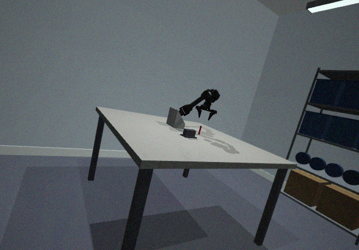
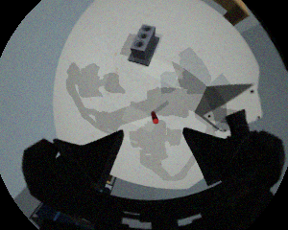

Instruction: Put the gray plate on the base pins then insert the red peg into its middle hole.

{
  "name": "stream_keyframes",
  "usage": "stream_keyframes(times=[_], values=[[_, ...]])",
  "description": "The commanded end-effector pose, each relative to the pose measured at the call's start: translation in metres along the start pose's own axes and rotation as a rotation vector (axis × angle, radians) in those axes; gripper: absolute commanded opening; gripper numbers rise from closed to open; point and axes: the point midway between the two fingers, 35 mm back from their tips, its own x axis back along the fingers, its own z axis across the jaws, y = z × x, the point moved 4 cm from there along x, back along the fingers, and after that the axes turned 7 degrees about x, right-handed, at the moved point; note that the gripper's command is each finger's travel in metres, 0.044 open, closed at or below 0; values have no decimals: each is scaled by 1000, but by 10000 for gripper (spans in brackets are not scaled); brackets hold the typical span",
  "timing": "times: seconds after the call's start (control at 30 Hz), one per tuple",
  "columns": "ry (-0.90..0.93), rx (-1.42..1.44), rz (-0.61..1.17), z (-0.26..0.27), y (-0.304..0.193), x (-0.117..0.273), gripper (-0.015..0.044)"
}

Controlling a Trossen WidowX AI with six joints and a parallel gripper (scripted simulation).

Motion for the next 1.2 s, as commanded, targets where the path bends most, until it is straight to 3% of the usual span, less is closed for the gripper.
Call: stream_keyframes(times=[0.0,0.47,1.17], values=[[1,25,8,-7,-11,-4,440],[3,26,9,-8,-11,-49,440],[2,27,7,-7,-10,-79,440]])
